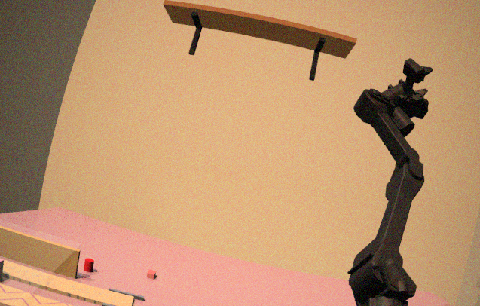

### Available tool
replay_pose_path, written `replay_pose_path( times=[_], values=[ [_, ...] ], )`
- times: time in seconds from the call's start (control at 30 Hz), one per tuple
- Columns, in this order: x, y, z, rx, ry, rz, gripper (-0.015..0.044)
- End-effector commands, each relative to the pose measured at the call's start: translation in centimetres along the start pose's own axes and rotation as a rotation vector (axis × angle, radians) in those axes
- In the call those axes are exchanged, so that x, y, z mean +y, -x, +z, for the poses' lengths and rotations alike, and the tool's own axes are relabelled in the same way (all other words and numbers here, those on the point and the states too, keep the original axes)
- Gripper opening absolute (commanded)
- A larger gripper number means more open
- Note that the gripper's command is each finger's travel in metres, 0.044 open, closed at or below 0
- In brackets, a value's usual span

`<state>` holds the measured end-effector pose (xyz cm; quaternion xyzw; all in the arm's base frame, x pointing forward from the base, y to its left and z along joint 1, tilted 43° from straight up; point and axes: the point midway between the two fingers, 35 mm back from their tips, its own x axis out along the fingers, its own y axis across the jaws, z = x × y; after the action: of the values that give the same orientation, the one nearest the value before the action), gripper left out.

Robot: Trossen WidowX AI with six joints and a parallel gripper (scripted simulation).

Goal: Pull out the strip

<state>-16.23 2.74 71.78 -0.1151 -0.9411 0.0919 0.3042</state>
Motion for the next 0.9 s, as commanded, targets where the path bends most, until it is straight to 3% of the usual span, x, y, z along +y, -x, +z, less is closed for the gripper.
replay_pose_path(
  times=[0.0, 0.3, 0.6, 0.87],
  values=[
    [0.0, 0.0, -0.1, 0.003, -0.002, -0.002, 0.04],
    [1.0, 5.2, -8.4, 0.299, -0.166, -0.158, 0.04],
    [6.1, 15.0, -17.4, 0.713, -0.363, -0.314, 0.04],
    [13.0, 25.3, -21.7, 1.097, -0.488, -0.4, 0.04]
  ],
)
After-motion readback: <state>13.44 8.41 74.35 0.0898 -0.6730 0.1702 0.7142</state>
